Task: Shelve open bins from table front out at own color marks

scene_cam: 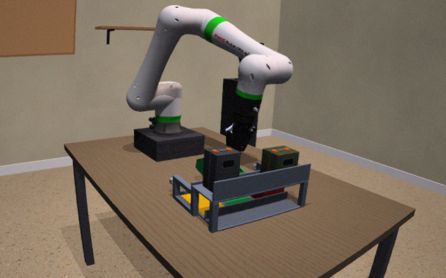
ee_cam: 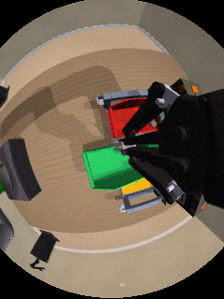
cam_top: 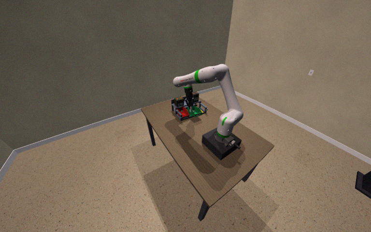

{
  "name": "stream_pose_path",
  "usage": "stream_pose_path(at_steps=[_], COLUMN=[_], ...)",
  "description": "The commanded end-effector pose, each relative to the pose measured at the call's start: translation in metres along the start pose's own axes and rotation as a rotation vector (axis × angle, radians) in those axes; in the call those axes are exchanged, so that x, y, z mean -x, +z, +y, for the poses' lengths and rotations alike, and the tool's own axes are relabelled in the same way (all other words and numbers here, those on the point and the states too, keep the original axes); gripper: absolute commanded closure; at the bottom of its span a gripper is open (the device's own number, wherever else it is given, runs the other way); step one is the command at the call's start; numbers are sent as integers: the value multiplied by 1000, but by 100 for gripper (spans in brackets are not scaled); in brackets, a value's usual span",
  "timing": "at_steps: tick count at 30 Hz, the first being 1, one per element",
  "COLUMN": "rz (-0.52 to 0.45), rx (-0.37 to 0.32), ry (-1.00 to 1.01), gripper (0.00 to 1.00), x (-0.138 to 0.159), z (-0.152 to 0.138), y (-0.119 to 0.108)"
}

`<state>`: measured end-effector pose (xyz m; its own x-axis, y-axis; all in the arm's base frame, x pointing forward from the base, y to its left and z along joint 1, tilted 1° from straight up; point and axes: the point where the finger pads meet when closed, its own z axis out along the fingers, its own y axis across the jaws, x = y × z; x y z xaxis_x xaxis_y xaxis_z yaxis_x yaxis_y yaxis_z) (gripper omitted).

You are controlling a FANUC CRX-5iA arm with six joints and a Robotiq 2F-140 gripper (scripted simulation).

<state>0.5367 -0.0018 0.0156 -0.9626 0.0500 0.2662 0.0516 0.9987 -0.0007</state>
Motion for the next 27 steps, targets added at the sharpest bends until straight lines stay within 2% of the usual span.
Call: stream_pose_path(at_steps=[1,27], rz=[-1,-1], rx=[0,0], ry=[0,0], gripper=[100,100], x=[0,3], z=[0,0], y=[1,9])
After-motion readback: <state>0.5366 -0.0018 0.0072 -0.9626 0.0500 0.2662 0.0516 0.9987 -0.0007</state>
